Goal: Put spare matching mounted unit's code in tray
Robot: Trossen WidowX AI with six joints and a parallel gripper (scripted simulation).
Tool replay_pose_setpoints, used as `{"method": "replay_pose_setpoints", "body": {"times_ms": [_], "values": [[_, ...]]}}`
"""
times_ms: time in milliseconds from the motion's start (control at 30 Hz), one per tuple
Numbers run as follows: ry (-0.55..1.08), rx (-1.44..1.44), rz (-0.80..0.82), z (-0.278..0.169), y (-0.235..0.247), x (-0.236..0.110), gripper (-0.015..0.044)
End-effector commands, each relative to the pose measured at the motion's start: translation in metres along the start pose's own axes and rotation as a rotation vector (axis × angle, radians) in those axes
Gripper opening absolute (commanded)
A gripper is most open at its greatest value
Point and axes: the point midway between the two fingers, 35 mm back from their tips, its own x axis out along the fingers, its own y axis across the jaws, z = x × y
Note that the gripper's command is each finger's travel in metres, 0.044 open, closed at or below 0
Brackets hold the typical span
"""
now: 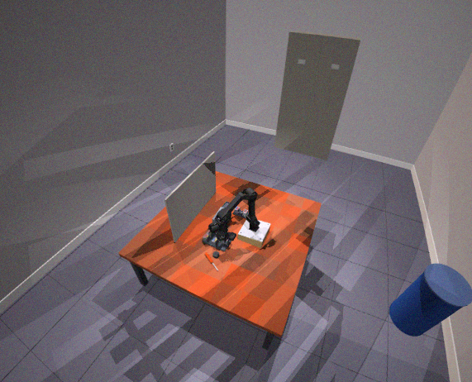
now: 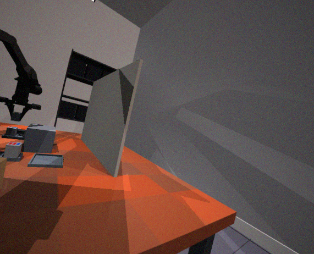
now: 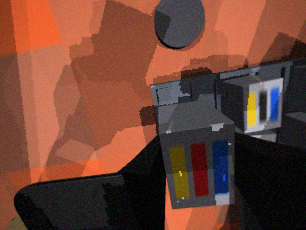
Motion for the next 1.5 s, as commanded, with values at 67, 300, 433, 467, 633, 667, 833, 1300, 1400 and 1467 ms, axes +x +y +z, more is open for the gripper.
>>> {"method": "replay_pose_setpoints", "body": {"times_ms": [67,300,433,467,633,667,833,1300,1400,1467], "values": [[-0.001,0.001,-0.001,0.002,-0.001,-0.013,0.0],[-0.001,0.002,-0.004,0.002,0.0,-0.052,0.0],[-0.001,0.003,-0.005,0.0,0.002,-0.073,0.0],[-0.001,0.004,-0.005,-0.001,0.002,-0.076,0.0],[-0.001,0.006,-0.006,-0.001,0.001,-0.077,0.0],[-0.002,0.008,-0.006,-0.002,-0.001,-0.077,0.0],[-0.007,0.032,-0.01,-0.008,-0.02,-0.077,0.0],[-0.016,0.096,-0.029,-0.035,-0.071,-0.08,0.0],[-0.017,0.103,-0.034,-0.044,-0.083,-0.08,0.0],[-0.017,0.108,-0.037,-0.049,-0.091,-0.08,0.0]]}}
